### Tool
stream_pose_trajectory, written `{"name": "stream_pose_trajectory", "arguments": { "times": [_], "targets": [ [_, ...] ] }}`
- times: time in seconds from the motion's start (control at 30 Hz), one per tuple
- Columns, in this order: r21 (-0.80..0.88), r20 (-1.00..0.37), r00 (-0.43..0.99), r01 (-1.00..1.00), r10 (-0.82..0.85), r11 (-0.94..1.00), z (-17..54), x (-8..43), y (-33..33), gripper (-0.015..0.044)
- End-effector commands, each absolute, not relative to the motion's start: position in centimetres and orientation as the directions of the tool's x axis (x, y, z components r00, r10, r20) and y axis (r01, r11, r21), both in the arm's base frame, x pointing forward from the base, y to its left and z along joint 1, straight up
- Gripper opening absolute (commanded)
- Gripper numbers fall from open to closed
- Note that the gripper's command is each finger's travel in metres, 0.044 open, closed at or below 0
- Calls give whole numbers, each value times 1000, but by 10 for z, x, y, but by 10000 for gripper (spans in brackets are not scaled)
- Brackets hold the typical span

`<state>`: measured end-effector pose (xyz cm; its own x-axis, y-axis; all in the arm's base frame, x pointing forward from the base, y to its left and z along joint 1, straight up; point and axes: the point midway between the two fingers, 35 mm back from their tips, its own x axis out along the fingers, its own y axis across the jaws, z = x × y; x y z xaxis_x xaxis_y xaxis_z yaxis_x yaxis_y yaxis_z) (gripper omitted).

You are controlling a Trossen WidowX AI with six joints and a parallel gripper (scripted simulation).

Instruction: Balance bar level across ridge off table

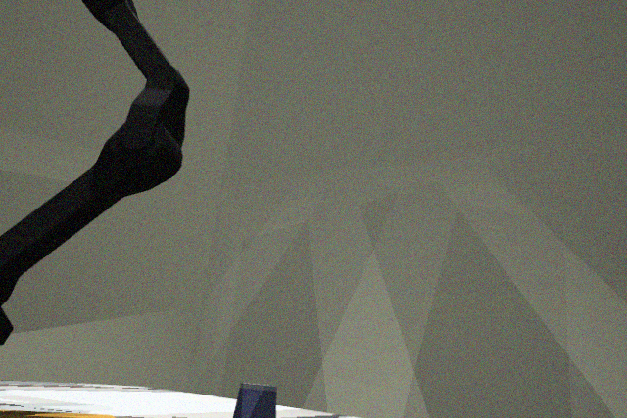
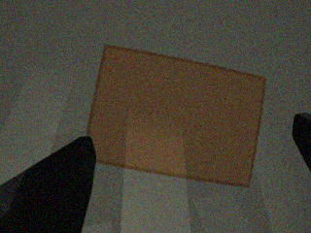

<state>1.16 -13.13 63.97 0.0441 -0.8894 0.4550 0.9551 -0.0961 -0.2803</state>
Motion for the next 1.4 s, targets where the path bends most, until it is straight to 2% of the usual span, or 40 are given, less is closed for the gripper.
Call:
{"name": "stream_pose_trajectory", "arguments": {
  "times": [0.0,0.07,0.1,0.8,1.37],
  "targets": [
    [-280,455,45,955,-889,-95,639,11,-132,374],
    [-274,452,49,958,-891,-87,638,8,-134,321],
    [-270,450,52,959,-891,-81,637,5,-136,315],
    [-200,356,117,979,-927,47,600,-31,-191,315],
    [-198,196,205,966,-959,166,547,-28,-251,315]
  ]
}}
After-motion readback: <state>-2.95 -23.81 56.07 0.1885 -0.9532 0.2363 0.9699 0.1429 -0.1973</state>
